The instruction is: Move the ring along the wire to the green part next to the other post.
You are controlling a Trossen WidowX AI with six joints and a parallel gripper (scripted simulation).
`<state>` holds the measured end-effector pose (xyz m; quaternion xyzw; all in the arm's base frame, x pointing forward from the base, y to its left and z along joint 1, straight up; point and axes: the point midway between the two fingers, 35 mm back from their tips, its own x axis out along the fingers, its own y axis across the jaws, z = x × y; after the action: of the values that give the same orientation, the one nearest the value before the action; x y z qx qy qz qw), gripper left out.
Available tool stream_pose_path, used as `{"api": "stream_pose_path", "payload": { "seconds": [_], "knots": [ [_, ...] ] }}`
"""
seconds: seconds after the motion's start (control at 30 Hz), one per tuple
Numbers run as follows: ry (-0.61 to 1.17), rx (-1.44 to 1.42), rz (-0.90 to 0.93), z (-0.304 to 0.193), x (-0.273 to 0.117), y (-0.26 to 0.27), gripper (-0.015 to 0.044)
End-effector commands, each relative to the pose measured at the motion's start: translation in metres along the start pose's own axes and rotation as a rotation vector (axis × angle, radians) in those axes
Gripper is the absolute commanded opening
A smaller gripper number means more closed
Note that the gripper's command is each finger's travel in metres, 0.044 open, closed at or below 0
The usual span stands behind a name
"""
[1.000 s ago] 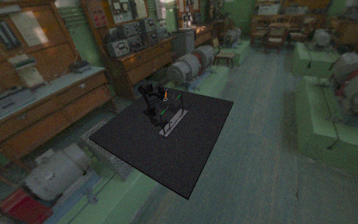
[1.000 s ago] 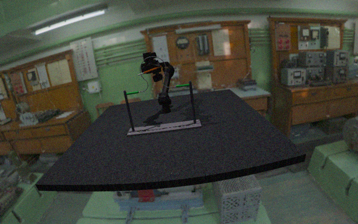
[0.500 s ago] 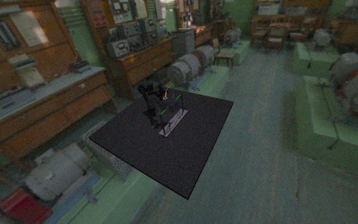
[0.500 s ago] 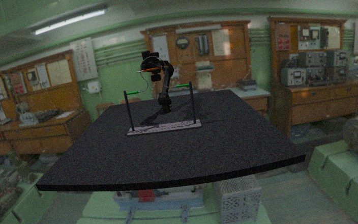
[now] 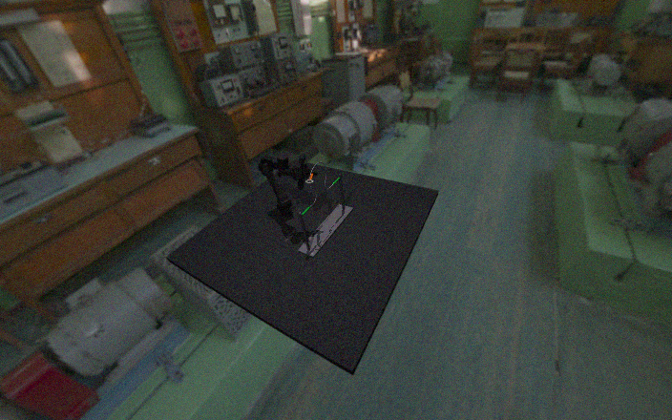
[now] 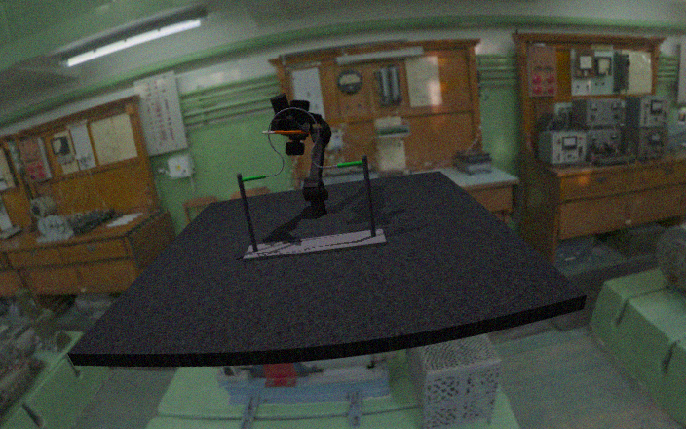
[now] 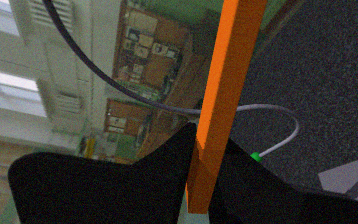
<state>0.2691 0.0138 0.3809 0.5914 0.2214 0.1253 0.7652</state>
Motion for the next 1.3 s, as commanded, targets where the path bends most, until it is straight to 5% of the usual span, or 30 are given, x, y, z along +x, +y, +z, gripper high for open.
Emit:
{"api": "stream_pose_path", "payload": {
  "seconds": [0.0,1.27],
  "knots": [
    [-0.005,-0.049,-0.032,0.002,0.001,-0.001,-0.015],
    [-0.056,-0.483,-0.304,0.004,0.001,-0.012,-0.015]
  ]
}}
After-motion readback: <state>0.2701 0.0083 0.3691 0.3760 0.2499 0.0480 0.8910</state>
